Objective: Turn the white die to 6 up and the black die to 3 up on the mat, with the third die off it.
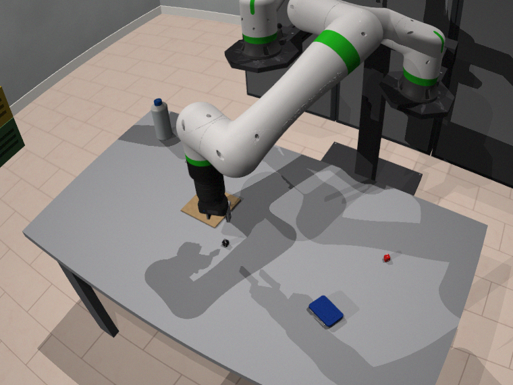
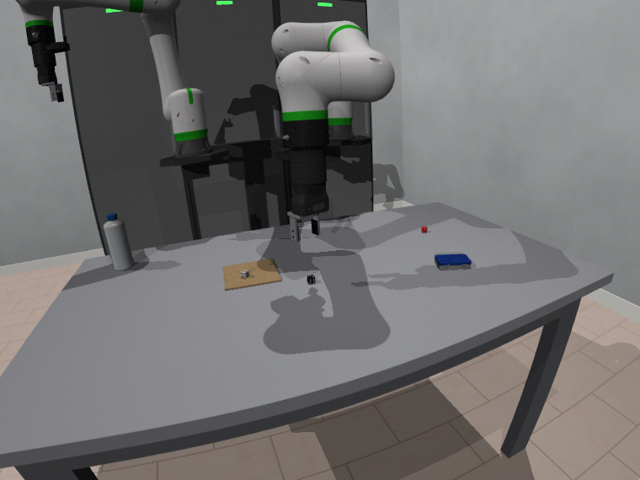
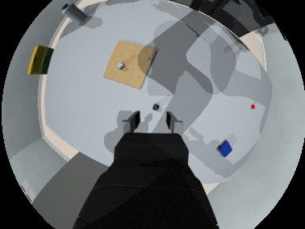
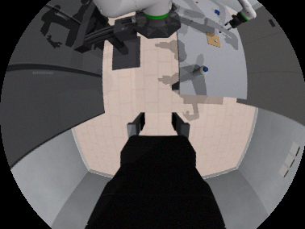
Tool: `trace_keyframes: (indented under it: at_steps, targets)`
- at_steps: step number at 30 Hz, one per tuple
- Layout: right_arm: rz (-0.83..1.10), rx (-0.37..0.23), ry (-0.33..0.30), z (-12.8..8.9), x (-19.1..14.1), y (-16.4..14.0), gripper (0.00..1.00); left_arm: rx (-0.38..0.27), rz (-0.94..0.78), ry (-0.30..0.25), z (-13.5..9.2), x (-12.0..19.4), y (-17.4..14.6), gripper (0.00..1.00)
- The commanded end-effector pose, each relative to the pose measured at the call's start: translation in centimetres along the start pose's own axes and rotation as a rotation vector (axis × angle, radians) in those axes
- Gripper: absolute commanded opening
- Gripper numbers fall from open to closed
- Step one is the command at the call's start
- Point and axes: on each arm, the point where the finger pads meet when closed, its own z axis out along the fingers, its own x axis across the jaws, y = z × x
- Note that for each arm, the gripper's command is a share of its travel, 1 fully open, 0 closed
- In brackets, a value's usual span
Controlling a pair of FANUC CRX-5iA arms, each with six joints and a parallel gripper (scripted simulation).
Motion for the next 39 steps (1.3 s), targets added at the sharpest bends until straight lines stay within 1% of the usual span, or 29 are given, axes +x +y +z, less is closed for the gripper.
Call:
trace_keyframes:
  at_steps: [1, 2, 3, 4, 5, 8, 10, 11, 12, 17, 18, 20, 21, 22, 25, 27, 28, 29, 32, 33, 34, 39]
  targets:
    - [0.000, -0.002, 0.000, -0.1, 0.0, 0.0, 1.00, -0.006, -0.145, -0.001, 0.0, -0.4, -0.1, 1.00]
    - [0.000, -0.002, 0.000, -0.1, 0.0, 0.0, 1.00, -0.006, -0.211, -0.001, 0.2, -0.5, -0.2, 1.00]
    - [0.000, -0.002, 0.000, -0.1, 0.0, 0.0, 1.00, -0.006, -0.218, -0.001, 0.2, -0.5, -0.2, 1.00]
    - [0.000, -0.002, 0.000, -0.1, 0.0, 0.0, 1.00, -0.006, -0.283, -0.002, 0.3, -0.6, -0.3, 1.00]
    - [0.000, -0.002, 0.000, -0.1, 0.0, 0.0, 1.00, -0.006, -0.296, -0.002, 0.3, -0.6, -0.3, 1.00]
    - [0.000, -0.002, 0.000, -0.1, 0.0, 0.0, 1.00, -0.006, -0.429, -0.002, 0.6, -0.8, -0.4, 1.00]
    - [0.000, -0.002, 0.000, -0.1, 0.0, 0.0, 1.00, -0.006, -0.429, -0.002, 0.6, -0.8, -0.4, 1.00]
    - [0.000, -0.002, 0.000, -0.1, 0.0, 0.0, 1.00, -0.006, -0.467, -0.002, 0.6, -0.9, -0.5, 1.00]
    - [0.000, -0.002, 0.000, -0.1, 0.0, 0.0, 1.00, -0.006, -0.558, -0.002, 0.8, -1.0, -0.5, 1.00]
    - [0.000, -0.002, 0.000, -0.1, 0.0, 0.0, 1.00, -0.006, -0.737, -0.003, 1.1, -1.3, -0.6, 1.00]
    - [0.000, -0.002, 0.000, -0.1, 0.0, 0.0, 1.00, -0.006, -0.751, -0.003, 1.1, -1.3, -0.6, 1.00]
    - [0.000, -0.002, 0.000, -0.1, 0.0, 0.0, 1.00, -0.006, -0.848, -0.003, 1.3, -1.4, -0.6, 1.00]
    - [0.000, -0.002, 0.000, -0.1, 0.0, 0.0, 1.00, -0.006, -0.852, -0.003, 1.3, -1.4, -0.6, 1.00]
    - [0.000, -0.002, 0.000, -0.1, 0.0, 0.0, 1.00, -0.006, -0.922, -0.003, 1.4, -1.4, -0.6, 1.00]
    - [0.000, -0.002, 0.000, -0.1, 0.0, 0.0, 1.00, -0.005, -1.031, -0.004, 1.6, -1.5, -0.6, 1.00]
    - [0.000, -0.002, 0.000, -0.1, 0.0, 0.0, 1.00, -0.005, -1.031, -0.004, 1.6, -1.5, -0.6, 1.00]
    - [0.000, -0.002, 0.000, -0.1, 0.0, 0.0, 1.00, -0.005, -1.057, -0.004, 1.7, -1.5, -0.6, 1.00]
    - [0.000, -0.002, 0.000, -0.1, 0.0, 0.0, 1.00, -0.005, -1.161, -0.004, 1.8, -1.6, -0.6, 1.00]
    - [0.000, -0.002, 0.000, -0.1, 0.0, 0.0, 1.00, -0.005, -1.260, -0.004, 2.0, -1.6, -0.5, 1.00]
    - [0.000, -0.002, 0.000, -0.1, 0.0, 0.0, 1.00, -0.005, -1.265, -0.004, 2.0, -1.6, -0.5, 1.00]
    - [0.000, -0.002, 0.000, -0.1, 0.0, 0.0, 1.00, -0.005, -1.336, -0.005, 2.1, -1.6, -0.5, 1.00]
    - [0.000, -0.002, 0.000, -0.1, 0.0, 0.0, 1.00, -0.004, -1.521, -0.005, 2.5, -1.5, -0.4, 1.00]
